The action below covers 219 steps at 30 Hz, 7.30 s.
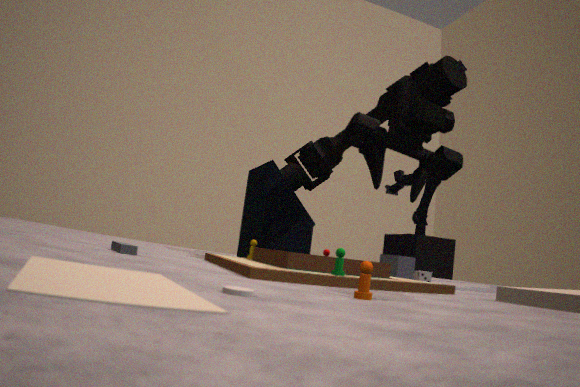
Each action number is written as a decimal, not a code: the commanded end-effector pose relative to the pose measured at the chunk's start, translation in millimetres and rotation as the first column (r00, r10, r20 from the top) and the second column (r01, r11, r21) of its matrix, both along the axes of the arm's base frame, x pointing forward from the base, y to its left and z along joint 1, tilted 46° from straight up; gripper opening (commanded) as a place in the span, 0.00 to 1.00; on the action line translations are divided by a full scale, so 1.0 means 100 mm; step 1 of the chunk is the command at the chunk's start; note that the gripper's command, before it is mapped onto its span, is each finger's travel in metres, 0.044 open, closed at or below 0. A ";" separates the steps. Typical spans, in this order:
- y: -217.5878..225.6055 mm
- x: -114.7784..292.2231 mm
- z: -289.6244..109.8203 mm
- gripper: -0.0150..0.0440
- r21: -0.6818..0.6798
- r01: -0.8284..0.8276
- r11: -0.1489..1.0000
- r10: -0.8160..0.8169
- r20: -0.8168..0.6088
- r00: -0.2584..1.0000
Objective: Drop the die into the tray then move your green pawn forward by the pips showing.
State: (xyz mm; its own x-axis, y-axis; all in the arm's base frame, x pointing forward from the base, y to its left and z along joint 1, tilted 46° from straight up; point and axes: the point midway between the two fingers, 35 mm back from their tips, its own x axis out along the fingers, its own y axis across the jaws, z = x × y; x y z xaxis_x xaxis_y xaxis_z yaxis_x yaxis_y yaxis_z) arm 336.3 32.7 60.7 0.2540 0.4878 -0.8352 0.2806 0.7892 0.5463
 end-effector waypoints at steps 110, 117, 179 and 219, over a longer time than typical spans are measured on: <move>0.53 -0.64 0.33 0.25 0.233 0.307 0.923 -0.183 -0.439 0.880; 0.32 -0.55 0.02 0.25 0.184 0.477 0.860 -0.301 -0.571 0.764; -0.23 -0.63 -0.76 0.25 -0.519 0.807 0.282 -0.957 -0.216 0.196; -0.51 -0.64 -0.40 1.00 -0.519 0.803 0.292 -0.953 -0.231 0.197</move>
